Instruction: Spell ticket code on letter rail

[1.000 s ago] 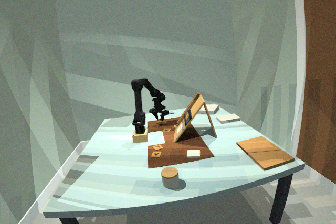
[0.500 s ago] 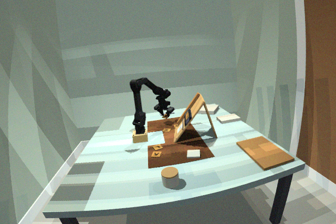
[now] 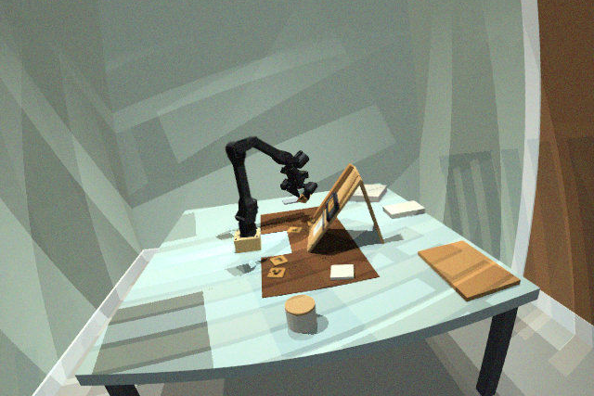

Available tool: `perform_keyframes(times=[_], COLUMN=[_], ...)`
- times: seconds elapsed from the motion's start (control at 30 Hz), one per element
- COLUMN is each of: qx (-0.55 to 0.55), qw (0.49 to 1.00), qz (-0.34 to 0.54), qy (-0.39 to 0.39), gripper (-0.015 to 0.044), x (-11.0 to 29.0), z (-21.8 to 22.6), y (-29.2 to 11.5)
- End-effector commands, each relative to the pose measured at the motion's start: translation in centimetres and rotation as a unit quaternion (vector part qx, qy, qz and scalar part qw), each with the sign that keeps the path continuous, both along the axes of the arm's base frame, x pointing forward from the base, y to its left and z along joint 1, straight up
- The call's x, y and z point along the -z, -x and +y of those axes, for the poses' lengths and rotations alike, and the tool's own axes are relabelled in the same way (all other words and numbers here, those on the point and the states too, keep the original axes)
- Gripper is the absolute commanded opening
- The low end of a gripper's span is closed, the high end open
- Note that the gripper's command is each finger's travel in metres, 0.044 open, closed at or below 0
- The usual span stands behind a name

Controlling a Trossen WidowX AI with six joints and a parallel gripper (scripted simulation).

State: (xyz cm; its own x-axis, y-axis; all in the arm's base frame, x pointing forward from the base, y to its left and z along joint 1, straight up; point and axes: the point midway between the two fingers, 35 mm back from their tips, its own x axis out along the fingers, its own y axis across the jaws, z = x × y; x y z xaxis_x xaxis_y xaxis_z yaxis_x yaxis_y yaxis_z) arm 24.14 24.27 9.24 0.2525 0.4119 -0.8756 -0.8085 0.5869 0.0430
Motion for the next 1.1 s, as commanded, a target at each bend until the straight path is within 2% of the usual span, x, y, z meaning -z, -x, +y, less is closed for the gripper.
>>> perform_keyframes(times=[0.0, 0.53, 1.07], qx=[0.0, 0.009, 0.02], qw=[0.999, 0.989, 0.965], qz=[-0.029, -0.135, -0.254], qy=[-0.018, -0.055, -0.058], gripper=[0.0, 0.0, 0.0], x=[-1.4, -5.8, -10.6], z=[-0.9, -4.7, -9.8], y=[-1.6, -6.3, -9.7])
